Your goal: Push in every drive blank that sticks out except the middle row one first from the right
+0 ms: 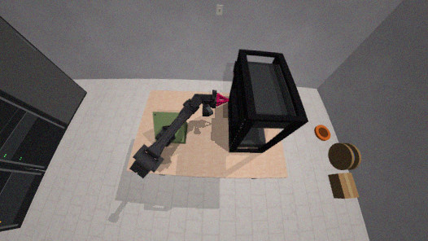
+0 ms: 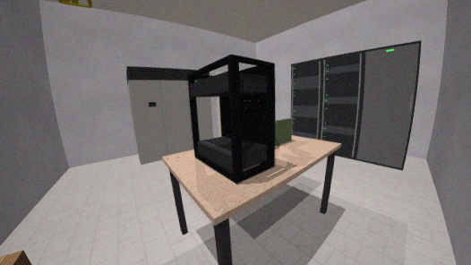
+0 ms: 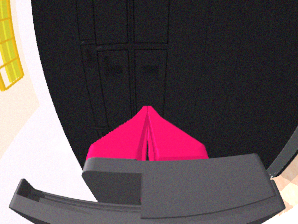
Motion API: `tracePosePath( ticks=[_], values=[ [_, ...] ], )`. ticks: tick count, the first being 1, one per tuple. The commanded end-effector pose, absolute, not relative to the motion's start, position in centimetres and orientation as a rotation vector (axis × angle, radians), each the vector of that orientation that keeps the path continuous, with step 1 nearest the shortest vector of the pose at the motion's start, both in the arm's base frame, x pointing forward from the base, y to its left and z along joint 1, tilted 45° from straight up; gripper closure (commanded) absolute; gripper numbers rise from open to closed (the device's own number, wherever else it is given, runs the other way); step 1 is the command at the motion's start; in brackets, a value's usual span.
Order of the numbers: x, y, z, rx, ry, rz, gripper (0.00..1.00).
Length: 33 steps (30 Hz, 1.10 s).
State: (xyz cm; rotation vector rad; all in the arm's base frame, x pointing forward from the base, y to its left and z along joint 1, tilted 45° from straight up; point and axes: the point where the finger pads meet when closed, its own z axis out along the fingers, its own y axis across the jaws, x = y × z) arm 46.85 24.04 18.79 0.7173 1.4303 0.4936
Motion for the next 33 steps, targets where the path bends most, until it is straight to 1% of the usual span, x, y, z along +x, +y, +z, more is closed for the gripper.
tracePosePath(
  ticks=[1,12,26,33],
  values=[
    [48.7,25.1,20.6,0.735,1.384,0.527,1.0],
    [48.7,25.0,20.6,0.735,1.384,0.527,1.0],
    [51.0,24.3,19.9,0.731,1.399,0.507,1.0],
    [51.2,24.3,19.9,0.73,1.399,0.507,1.0]
  ],
)
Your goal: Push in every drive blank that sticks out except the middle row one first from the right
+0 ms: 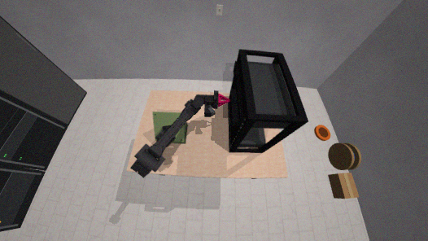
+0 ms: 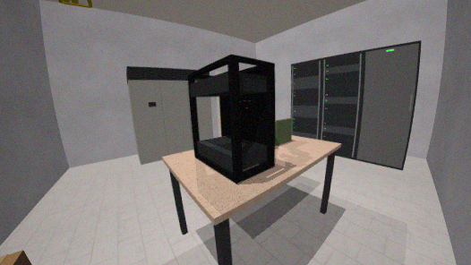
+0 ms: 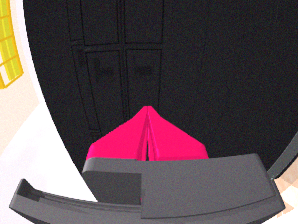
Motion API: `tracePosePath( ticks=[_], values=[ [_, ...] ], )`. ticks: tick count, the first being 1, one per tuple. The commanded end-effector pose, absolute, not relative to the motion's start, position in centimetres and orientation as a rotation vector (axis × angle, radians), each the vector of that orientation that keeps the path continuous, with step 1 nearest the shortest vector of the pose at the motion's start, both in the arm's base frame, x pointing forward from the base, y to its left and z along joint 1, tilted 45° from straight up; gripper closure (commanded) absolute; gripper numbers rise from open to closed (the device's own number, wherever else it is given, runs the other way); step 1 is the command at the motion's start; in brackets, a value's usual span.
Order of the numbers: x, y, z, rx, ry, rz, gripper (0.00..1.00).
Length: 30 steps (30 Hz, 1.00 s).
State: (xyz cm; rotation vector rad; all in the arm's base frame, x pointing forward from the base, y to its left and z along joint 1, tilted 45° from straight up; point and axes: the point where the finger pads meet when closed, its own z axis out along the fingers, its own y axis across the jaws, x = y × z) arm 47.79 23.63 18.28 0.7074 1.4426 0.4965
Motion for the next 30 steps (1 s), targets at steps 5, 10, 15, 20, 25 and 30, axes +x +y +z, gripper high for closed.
tracePosePath(
  ticks=[5,10,15,20,25,30],
  values=[
    [51.2,24.3,19.9,0.73,1.399,0.507,1.0],
    [51.2,24.3,19.9,0.73,1.399,0.507,1.0],
    [51.2,24.3,19.9,0.73,1.399,0.507,1.0],
    [51.2,24.3,19.9,0.73,1.399,0.507,1.0],
    [51.8,24.2,20.0,0.73,1.4,0.506,1.0],
    [53.1,24.1,20.1,0.729,1.4,0.505,1.0]
  ],
)
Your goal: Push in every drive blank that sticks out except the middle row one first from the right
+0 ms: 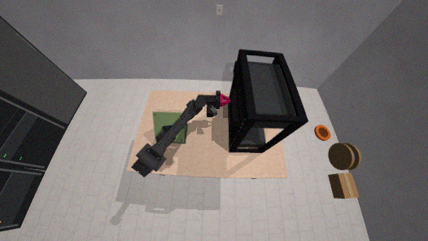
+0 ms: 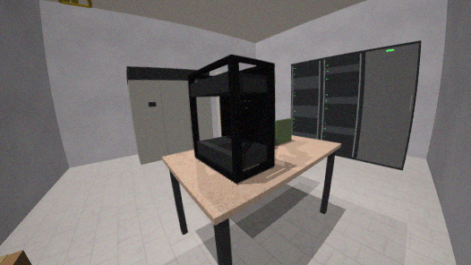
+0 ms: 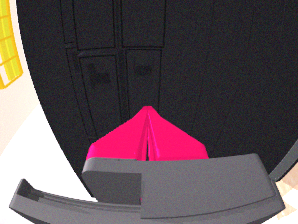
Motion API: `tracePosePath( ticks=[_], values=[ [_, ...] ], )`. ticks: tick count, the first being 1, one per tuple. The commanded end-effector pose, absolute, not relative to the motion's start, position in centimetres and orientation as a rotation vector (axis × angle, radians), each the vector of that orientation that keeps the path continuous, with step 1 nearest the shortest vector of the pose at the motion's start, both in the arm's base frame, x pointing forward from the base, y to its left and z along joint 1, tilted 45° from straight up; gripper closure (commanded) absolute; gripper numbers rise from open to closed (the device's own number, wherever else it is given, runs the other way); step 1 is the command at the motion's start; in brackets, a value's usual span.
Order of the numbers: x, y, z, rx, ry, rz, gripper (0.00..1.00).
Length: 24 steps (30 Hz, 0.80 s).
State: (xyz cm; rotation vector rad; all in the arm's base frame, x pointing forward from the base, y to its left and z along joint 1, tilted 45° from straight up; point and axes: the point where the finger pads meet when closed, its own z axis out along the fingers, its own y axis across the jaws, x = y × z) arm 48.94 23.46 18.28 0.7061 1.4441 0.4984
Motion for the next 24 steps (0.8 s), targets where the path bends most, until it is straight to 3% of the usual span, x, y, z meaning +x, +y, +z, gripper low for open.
tracePosePath(
  ticks=[1,24],
  values=[
    [53.27,24.06,20.12,0.729,1.4,0.505,1.0],
    [53.64,24.02,20.16,0.729,1.4,0.505,1.0]
  ],
)
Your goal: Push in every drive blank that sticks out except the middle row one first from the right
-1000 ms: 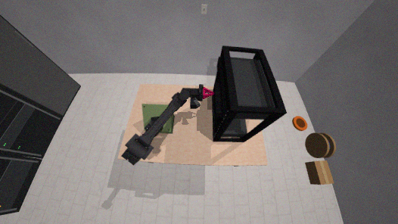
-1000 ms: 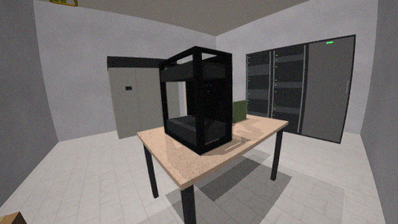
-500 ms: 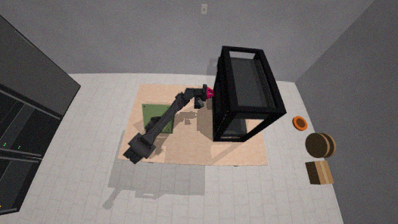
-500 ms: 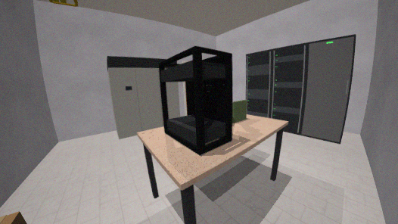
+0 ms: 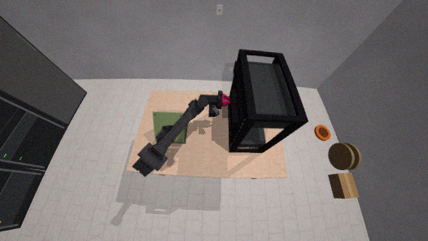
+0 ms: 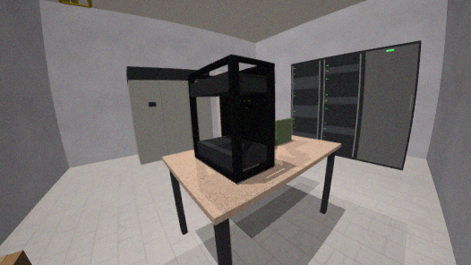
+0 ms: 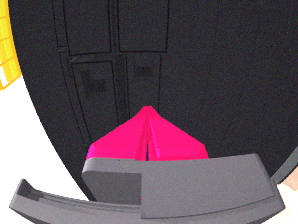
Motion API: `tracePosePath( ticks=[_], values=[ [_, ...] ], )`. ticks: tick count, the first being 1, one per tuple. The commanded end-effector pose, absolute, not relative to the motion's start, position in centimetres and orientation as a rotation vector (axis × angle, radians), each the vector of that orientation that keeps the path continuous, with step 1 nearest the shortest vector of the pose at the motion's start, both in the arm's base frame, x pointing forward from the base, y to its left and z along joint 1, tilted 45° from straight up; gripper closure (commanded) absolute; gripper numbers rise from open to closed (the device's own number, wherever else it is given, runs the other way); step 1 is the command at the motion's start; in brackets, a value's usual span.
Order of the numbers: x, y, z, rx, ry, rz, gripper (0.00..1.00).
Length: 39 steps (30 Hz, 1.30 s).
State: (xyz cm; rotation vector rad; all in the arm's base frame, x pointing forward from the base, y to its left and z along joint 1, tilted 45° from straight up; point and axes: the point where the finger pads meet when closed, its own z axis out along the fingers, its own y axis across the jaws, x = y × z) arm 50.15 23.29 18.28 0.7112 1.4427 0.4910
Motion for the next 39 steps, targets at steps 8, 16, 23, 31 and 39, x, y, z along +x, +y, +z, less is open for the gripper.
tracePosePath(
  ticks=[8,16,23,31,39],
  values=[
    [54.1,24.0,20.3,0.729,1.4,0.504,1.0],
    [54.8,24.0,20.4,0.728,1.4,0.504,1.0],
    [54.8,24.0,20.4,0.728,1.4,0.504,1.0],
    [54.8,24.0,20.4,0.728,1.4,0.504,1.0],
    [54.8,24.0,20.4,0.728,1.4,0.504,1.0]
  ],
)
